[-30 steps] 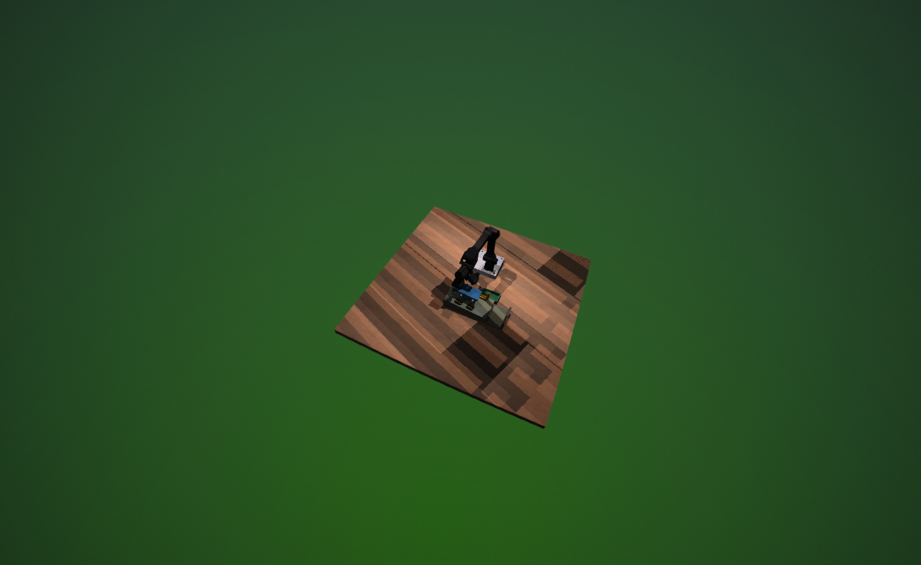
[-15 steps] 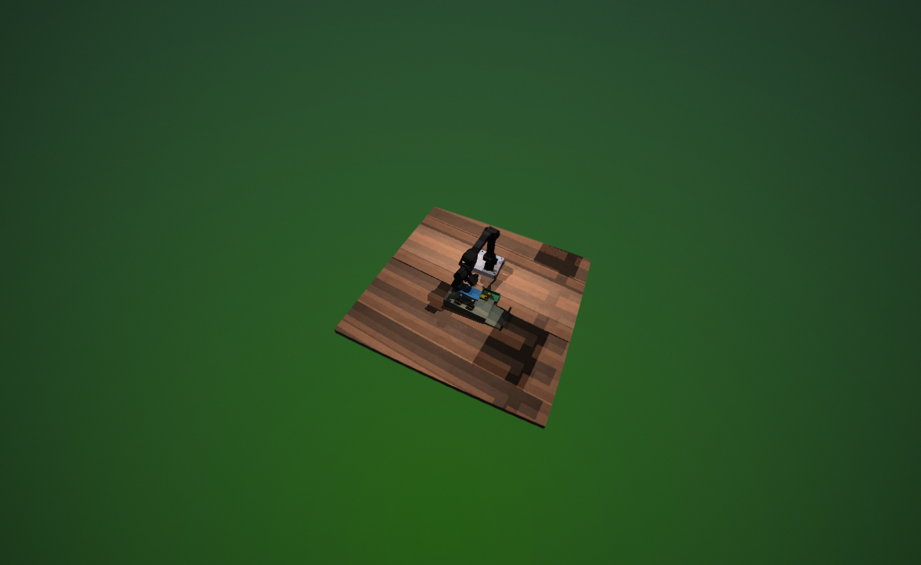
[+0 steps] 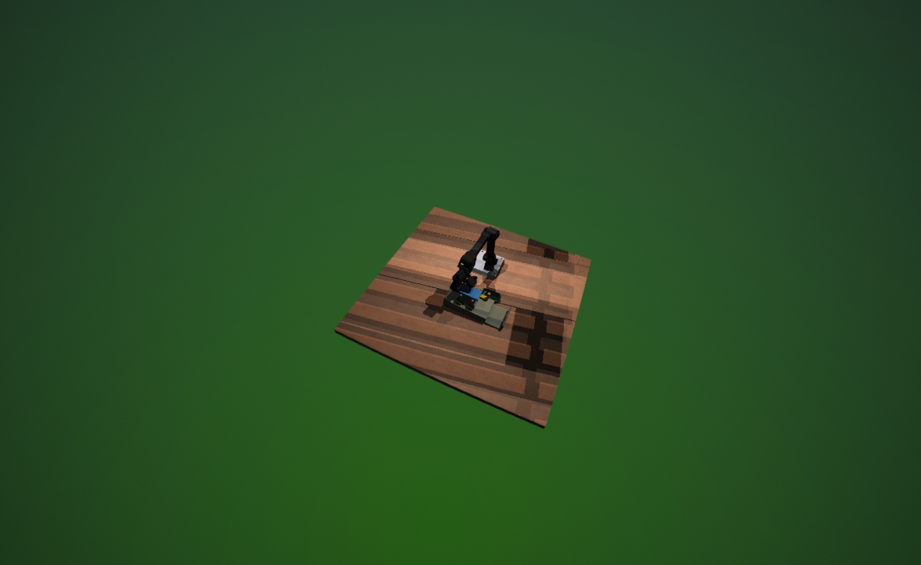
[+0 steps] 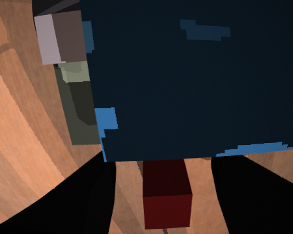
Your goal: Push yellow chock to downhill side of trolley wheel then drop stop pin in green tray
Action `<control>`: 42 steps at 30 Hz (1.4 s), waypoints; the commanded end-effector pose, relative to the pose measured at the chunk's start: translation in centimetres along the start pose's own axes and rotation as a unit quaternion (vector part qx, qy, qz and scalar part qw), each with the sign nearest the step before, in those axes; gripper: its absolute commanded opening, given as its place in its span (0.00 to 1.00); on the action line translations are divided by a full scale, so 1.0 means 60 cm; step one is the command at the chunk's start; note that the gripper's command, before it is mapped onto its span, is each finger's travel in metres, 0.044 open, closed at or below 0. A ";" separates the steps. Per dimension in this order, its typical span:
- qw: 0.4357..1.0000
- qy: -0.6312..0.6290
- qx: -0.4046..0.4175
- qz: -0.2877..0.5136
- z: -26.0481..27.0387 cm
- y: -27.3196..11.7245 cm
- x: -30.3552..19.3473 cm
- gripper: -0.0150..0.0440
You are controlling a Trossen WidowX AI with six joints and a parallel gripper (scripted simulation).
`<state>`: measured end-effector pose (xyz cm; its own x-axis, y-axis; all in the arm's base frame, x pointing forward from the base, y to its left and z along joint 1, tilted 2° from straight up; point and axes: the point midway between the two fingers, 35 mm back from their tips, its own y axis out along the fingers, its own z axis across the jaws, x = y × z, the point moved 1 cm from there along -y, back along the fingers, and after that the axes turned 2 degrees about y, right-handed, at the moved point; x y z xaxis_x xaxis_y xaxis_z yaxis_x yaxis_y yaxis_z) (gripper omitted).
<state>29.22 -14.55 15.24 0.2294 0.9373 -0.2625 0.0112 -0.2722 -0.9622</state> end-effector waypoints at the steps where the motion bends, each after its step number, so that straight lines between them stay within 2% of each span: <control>1: 1.000 -0.003 0.001 0.001 0.001 0.012 -0.001 0.58; 5: 1.000 -0.003 0.001 0.001 0.001 0.017 -0.001 0.58; 10: 1.000 0.000 0.001 0.000 0.001 0.011 -0.001 0.35; 19: 1.000 0.000 0.001 0.000 0.001 0.010 -0.001 0.25; 42: 1.000 -0.003 0.001 0.001 0.004 -0.014 -0.003 0.25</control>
<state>28.98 -14.46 15.59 0.2204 0.9395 -0.2622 0.0032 -0.2695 -0.9630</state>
